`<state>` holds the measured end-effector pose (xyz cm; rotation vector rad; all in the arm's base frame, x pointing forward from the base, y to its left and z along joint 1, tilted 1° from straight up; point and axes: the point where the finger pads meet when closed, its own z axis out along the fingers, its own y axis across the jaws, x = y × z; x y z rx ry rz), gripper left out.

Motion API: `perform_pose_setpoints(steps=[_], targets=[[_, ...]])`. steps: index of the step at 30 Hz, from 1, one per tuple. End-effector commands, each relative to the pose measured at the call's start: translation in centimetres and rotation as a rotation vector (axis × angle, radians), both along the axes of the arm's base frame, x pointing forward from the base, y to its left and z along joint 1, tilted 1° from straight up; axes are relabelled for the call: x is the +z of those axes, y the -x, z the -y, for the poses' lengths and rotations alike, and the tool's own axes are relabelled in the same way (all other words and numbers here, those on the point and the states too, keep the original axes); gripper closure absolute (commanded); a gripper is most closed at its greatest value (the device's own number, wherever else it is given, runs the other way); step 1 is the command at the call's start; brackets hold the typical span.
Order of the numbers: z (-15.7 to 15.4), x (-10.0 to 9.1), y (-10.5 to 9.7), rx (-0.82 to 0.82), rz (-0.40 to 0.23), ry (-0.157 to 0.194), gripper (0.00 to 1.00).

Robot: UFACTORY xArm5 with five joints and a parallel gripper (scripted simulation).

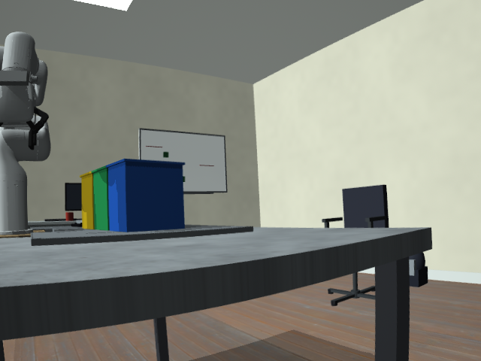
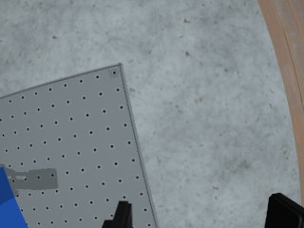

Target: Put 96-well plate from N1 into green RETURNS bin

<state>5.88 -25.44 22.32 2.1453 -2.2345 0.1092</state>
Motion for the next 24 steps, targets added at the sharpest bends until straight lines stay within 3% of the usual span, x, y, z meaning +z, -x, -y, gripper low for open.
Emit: perform_pose_setpoints(steps=[1, 17, 24], targets=[[0.1, 0.1, 0.0, 0.000, 0.001, 0.003, 0.00], [0.1, 0.1, 0.0, 0.000, 0.001, 0.003, 0.00], [0.2, 0.9, -3.4, 0.167, -0.004, -0.001, 0.00]])
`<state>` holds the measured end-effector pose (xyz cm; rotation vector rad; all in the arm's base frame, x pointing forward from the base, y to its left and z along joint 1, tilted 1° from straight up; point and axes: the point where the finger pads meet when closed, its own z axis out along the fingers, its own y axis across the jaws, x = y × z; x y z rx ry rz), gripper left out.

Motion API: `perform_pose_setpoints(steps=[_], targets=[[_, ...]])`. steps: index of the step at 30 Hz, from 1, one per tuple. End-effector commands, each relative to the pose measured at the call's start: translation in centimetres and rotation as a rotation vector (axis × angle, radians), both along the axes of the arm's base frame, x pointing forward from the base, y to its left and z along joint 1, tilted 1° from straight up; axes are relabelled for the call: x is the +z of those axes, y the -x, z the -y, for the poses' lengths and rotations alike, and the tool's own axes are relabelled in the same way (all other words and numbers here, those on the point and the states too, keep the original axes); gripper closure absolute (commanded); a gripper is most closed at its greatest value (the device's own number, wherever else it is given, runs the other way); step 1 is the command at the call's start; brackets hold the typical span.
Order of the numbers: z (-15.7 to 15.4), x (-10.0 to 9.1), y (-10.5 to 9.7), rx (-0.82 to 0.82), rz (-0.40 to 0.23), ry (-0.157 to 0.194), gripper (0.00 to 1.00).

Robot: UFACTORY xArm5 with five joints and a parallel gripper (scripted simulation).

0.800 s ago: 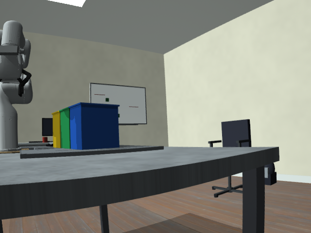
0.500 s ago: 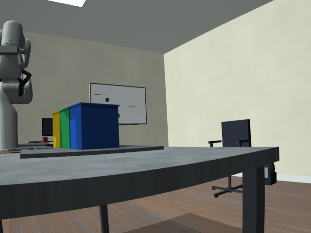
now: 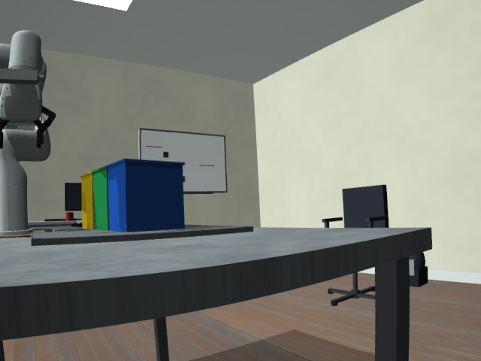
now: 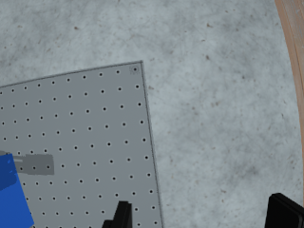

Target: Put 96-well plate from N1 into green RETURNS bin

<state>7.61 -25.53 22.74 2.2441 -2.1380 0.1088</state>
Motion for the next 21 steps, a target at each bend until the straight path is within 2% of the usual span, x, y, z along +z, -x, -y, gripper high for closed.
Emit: perform_pose_setpoints(steps=[1, 4, 8, 10, 13, 17, 21], targets=[[0.1, 0.5, -2.2, 0.111, -0.004, -0.002, 0.00], [0.1, 0.7, -3.1, 0.112, -0.001, -0.002, 0.00], [-0.2, 1.0, -5.1, 0.213, -0.006, -0.006, 0.00], [-0.2, 1.0, -5.1, 0.213, -0.006, -0.006, 0.00], [-0.5, 1.2, -6.6, 0.313, -0.011, -0.010, 0.00], [-0.7, 1.4, -8.0, 0.314, -0.008, -0.011, 0.00], [-1.3, 1.6, -10.0, 0.414, -0.013, -0.014, 0.00]])
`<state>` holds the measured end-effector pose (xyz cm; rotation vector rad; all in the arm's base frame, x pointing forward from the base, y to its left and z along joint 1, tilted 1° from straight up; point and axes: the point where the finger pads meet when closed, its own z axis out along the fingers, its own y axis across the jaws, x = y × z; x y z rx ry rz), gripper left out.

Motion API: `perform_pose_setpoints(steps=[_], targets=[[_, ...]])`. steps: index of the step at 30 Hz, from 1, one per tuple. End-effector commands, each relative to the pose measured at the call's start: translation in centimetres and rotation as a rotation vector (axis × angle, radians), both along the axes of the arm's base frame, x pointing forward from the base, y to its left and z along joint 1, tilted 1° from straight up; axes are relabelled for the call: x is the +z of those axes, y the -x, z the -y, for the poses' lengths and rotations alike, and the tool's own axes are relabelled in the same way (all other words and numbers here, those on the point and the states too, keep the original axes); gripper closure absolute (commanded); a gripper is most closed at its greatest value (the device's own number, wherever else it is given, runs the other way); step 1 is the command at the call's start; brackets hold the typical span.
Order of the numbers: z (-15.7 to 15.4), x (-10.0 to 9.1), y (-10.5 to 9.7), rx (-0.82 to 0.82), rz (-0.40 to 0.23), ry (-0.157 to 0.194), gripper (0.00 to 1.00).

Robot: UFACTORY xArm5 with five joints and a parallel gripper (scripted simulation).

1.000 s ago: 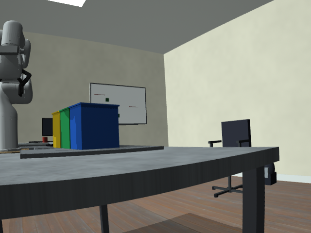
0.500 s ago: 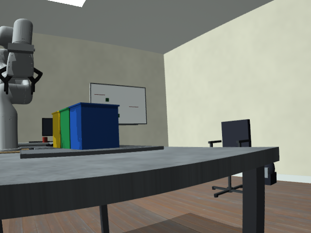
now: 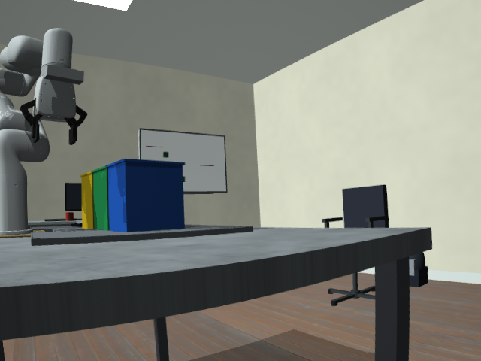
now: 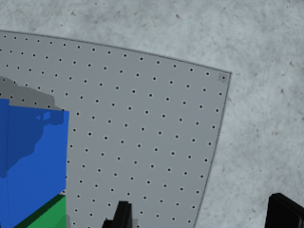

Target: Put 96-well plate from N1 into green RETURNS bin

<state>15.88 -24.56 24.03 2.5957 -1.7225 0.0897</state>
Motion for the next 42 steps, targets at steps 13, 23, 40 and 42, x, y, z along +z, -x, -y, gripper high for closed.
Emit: perform_pose_setpoints(steps=[13, 23, 40, 42], targets=[[-2.2, 0.8, -6.2, 0.264, -0.010, -0.007, 0.00], [-3.8, 1.0, -9.0, 0.366, -0.014, -0.010, 0.00], [-7.9, 1.3, -14.3, 0.567, -0.023, -0.016, 0.00], [-8.6, 1.3, -15.0, 0.634, -0.027, -0.017, 0.00]])
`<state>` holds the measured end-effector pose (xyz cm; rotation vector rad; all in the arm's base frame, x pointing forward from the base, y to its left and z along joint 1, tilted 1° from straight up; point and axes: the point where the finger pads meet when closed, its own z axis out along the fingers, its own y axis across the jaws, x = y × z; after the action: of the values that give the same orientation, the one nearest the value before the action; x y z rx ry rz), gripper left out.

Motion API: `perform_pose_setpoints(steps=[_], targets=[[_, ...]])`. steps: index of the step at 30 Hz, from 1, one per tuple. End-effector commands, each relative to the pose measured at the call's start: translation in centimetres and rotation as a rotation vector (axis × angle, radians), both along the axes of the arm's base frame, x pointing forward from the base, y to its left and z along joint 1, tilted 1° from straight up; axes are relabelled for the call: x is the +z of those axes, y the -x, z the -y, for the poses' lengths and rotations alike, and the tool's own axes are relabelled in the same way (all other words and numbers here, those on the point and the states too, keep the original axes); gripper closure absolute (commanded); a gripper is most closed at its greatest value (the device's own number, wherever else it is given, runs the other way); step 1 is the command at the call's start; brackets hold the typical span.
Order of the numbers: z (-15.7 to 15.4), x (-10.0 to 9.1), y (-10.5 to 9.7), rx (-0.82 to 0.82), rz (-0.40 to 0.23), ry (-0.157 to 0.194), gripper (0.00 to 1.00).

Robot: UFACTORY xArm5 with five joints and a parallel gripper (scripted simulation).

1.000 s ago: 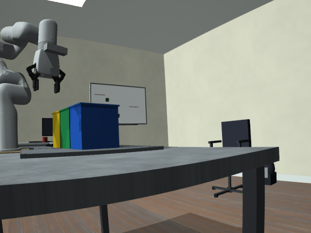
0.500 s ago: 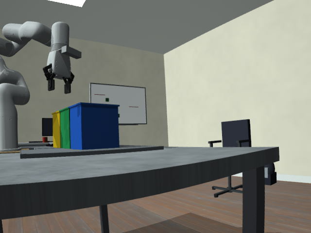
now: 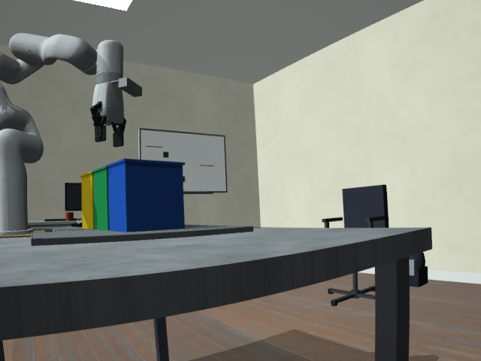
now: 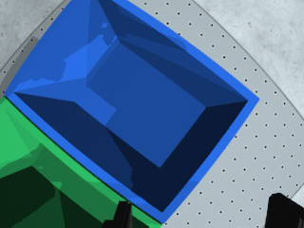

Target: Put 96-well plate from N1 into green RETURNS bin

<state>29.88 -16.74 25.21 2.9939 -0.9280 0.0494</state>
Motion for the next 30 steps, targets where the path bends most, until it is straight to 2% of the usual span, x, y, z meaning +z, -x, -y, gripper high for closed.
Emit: perform_pose_setpoints(steps=[1, 5, 8, 11, 15, 17, 21, 24, 30], targets=[[-1.2, 0.2, -1.4, 0.097, -0.002, 0.000, 0.00], [-2.3, 0.2, -2.5, 0.098, -0.002, -0.001, 0.00], [-3.5, 0.2, -3.4, 0.197, -0.007, -0.001, 0.00], [-4.7, 0.2, -4.3, 0.198, -0.007, -0.002, 0.00], [-5.2, 0.2, -4.7, 0.232, -0.009, -0.003, 0.00], [-6.0, 0.2, -5.3, 0.298, -0.012, -0.003, 0.00], [-7.5, 0.2, -6.2, 0.299, -0.012, -0.004, 0.00], [-8.8, 0.2, -6.9, 0.399, -0.018, -0.004, 0.00], [-10.8, 0.2, -8.0, 0.433, -0.019, -0.005, 0.00]])
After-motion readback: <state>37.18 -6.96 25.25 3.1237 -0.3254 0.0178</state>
